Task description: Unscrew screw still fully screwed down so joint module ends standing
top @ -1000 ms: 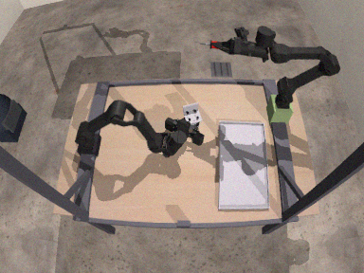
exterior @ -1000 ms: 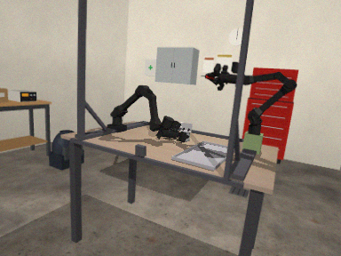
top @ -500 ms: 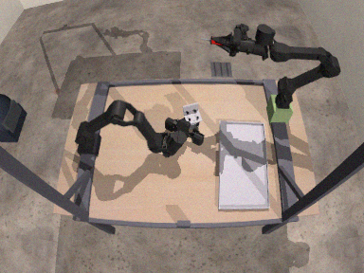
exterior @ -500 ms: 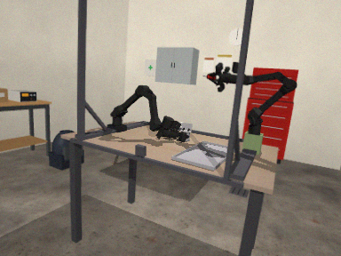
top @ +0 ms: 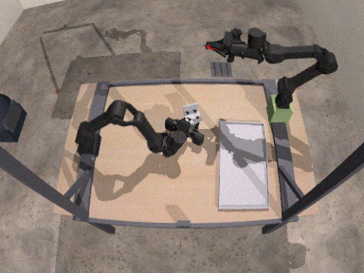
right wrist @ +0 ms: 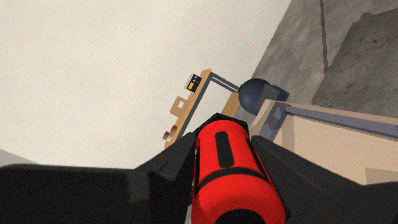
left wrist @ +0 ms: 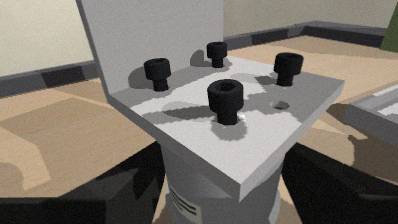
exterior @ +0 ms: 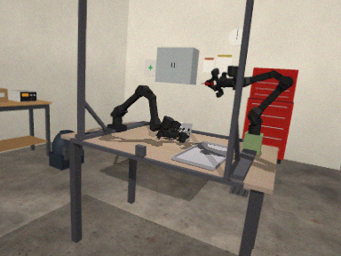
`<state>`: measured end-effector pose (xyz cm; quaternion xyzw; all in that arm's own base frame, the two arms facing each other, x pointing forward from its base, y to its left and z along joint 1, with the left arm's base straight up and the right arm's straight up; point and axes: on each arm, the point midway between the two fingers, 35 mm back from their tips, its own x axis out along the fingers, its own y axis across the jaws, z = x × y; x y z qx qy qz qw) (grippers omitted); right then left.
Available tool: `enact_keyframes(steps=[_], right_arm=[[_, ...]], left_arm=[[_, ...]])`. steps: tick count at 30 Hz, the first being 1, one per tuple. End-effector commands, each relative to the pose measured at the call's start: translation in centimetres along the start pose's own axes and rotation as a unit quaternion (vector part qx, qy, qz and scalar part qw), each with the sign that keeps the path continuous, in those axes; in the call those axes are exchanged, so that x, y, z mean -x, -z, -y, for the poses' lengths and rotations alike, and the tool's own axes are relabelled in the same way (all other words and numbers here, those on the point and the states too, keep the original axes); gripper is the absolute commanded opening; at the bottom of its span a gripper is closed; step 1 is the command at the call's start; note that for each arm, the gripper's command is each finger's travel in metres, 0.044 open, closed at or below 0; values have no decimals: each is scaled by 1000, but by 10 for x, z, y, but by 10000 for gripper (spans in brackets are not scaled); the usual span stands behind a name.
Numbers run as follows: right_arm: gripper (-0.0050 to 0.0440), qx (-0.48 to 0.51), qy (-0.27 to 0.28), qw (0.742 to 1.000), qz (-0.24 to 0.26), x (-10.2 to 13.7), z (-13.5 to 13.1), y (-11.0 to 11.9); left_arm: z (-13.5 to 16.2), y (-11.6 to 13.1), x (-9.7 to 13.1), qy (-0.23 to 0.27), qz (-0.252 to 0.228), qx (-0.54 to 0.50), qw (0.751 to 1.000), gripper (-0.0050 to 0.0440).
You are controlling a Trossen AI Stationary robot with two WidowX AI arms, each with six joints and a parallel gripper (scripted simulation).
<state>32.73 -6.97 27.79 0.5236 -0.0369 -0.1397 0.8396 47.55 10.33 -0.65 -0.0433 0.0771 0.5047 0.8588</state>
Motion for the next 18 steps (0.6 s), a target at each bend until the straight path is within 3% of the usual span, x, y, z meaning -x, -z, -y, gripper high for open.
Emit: enact_keyframes(steps=[1,8,12,18], right_arm=[[130,1,26,1000,14,-17,5,4],[130,3,49,999,17,-25,16,10],[130,29,103,994,17,-32,50,28],[130,47,156,986,31,-46,74,44]], left_arm=[[3,-11,-2,1,7,13,1000,245],[3,-11,-2,1,7,13,1000,245],[3,-11,-2,1,7,13,1000,245],[3,-11,-2,1,7,13,1000,245]])
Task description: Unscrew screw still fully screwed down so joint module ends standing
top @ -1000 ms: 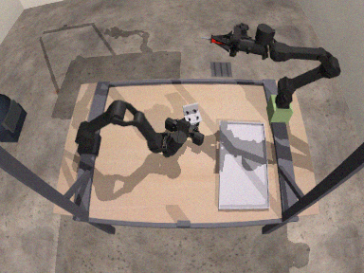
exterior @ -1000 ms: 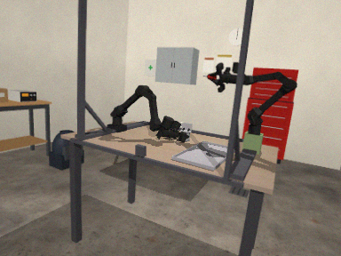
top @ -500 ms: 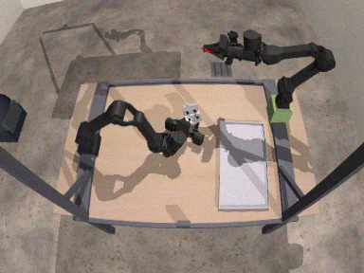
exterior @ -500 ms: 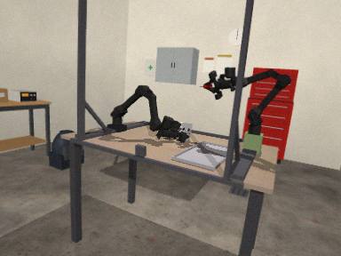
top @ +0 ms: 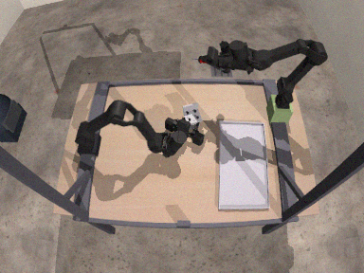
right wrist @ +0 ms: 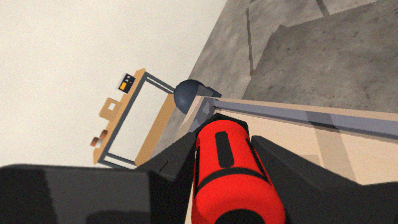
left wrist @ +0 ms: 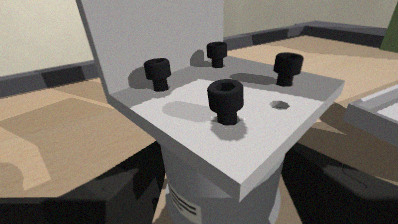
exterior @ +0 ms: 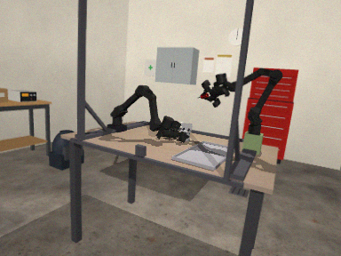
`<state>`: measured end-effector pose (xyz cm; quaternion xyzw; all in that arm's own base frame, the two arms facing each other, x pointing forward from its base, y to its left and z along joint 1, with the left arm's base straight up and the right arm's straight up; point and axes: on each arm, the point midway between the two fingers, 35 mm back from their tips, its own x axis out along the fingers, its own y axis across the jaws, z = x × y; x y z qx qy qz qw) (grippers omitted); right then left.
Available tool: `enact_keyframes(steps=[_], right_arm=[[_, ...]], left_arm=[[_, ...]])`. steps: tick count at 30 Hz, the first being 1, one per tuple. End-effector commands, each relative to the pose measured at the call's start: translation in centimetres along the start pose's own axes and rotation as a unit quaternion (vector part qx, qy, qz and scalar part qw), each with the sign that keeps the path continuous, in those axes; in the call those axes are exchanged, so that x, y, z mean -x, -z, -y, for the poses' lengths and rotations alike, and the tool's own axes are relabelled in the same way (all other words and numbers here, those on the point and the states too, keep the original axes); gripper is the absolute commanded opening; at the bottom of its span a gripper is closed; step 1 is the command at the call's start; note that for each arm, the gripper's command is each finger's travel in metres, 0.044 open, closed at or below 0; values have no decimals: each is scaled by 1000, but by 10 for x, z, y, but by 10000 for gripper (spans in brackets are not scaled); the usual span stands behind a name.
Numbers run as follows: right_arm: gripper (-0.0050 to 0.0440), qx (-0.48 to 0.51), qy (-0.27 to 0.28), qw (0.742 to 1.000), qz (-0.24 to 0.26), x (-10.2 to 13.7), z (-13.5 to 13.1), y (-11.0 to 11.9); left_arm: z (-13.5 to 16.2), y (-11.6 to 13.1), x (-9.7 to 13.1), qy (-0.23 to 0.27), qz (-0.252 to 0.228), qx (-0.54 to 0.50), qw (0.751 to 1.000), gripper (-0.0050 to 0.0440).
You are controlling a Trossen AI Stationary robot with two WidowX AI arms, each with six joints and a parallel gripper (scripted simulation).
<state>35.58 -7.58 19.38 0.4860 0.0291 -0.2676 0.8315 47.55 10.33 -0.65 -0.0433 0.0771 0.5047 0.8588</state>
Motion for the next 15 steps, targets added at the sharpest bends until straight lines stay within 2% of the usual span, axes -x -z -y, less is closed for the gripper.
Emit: enact_keyframes(steps=[1,7,10,15], right_arm=[[130,9,26,999,16,-14,3,9],[130,13,37,999,18,-17,8,13],[130,44,74,996,21,-20,33,28],[130,76,119,989,35,-28,56,44]], left_arm=[[3,-11,-2,1,7,13,1000,245],[3,-11,-2,1,7,13,1000,245],[3,-11,-2,1,7,13,1000,245],[3,-11,-2,1,7,13,1000,245]])
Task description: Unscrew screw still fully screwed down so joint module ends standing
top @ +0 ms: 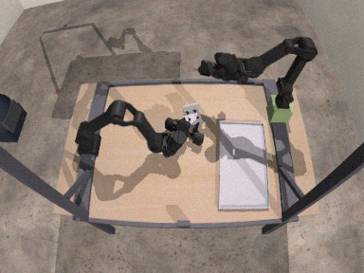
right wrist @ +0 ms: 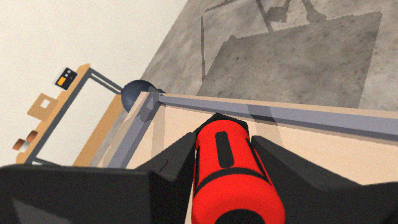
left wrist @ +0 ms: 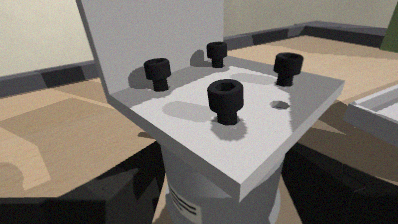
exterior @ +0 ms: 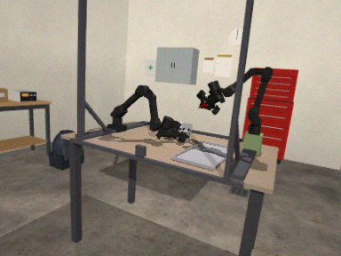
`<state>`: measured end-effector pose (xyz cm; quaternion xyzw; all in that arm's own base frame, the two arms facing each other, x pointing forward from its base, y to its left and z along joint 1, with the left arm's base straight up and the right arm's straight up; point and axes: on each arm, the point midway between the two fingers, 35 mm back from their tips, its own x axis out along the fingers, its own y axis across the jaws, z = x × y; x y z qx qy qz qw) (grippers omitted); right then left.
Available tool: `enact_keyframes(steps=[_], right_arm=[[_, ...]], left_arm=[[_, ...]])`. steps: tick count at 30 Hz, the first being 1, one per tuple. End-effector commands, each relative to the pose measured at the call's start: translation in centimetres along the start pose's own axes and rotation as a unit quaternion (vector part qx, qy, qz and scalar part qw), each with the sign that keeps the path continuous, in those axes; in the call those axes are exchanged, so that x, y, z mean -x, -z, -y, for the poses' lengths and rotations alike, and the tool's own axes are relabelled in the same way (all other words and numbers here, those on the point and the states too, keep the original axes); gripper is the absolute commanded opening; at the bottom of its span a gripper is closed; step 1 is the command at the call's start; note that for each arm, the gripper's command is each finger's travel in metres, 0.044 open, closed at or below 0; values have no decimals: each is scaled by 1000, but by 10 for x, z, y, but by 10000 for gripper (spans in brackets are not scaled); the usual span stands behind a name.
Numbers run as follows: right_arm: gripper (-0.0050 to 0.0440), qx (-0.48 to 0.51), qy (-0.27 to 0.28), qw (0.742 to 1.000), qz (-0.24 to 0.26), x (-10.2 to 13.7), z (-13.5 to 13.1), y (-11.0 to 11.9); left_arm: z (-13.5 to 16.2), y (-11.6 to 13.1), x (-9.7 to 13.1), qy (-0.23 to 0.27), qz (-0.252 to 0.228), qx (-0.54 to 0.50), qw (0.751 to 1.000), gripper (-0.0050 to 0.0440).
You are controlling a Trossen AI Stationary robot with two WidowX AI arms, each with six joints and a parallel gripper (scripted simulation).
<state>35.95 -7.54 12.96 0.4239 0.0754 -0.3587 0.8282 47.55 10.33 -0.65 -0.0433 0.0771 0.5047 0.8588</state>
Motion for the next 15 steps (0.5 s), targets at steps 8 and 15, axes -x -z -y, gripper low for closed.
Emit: enact_keyframes(steps=[8,15], right_arm=[[130,38,50,998,28,-15,14,24],[130,105,102,988,48,-18,49,46]], left_arm=[[3,-11,-2,1,7,13,1000,245],[3,-11,-2,1,7,13,1000,245]])
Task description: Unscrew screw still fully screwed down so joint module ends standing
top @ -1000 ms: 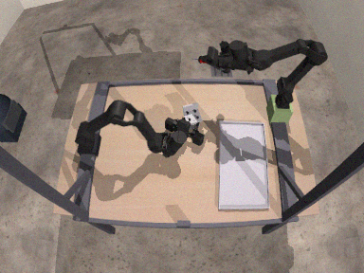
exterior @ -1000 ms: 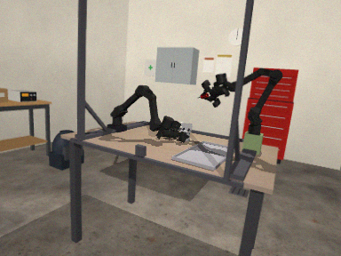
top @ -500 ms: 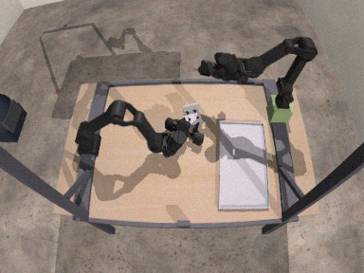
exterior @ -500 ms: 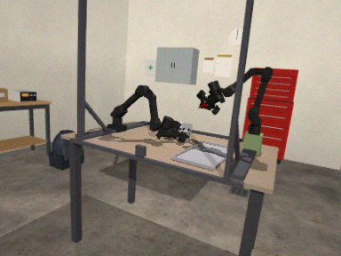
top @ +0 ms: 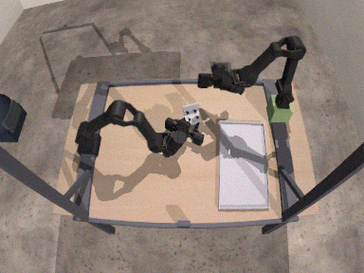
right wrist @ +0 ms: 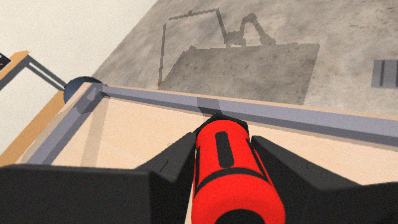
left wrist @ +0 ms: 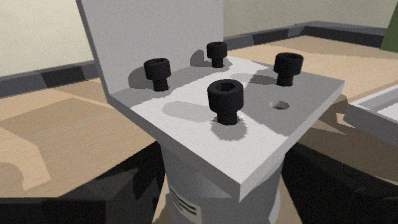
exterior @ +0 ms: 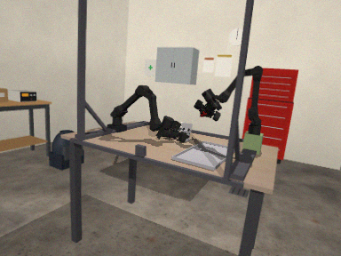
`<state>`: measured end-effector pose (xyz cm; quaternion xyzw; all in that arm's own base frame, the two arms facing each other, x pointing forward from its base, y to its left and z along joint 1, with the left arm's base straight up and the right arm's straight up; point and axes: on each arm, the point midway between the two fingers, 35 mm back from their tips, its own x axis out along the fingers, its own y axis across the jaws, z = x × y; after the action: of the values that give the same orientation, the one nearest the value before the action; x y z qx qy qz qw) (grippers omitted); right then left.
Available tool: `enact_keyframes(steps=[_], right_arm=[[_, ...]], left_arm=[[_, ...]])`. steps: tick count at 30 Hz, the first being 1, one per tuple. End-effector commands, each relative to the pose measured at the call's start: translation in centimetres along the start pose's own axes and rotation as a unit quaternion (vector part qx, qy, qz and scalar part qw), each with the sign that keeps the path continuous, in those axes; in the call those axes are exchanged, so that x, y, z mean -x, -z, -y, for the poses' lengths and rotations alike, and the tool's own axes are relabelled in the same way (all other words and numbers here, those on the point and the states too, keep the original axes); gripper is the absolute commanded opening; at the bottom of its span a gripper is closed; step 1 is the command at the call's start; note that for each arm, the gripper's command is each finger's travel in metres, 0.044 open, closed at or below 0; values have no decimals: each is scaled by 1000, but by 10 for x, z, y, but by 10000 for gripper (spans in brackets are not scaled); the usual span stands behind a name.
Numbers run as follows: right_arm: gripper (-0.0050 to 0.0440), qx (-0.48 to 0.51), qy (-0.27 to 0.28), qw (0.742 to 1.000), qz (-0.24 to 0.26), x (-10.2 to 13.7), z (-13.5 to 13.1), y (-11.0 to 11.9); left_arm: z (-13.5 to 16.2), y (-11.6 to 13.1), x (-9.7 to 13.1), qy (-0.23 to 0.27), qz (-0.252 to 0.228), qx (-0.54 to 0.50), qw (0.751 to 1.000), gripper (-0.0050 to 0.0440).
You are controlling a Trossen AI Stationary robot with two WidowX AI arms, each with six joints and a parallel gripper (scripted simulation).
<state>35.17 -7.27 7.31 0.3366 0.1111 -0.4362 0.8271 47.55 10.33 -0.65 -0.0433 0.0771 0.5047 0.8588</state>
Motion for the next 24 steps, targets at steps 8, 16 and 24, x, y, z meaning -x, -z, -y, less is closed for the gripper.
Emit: enact_keyframes(steps=[8,16,24], right_arm=[[130,71,55,995,43,-8,21,31],[130,133,85,985,71,-7,46,46],[130,197,116,967,114,-7,65,64]], left_arm=[[3,-11,-2,1,7,13,1000,245],[3,-11,-2,1,7,13,1000,245],[3,-11,-2,1,7,13,1000,245]])
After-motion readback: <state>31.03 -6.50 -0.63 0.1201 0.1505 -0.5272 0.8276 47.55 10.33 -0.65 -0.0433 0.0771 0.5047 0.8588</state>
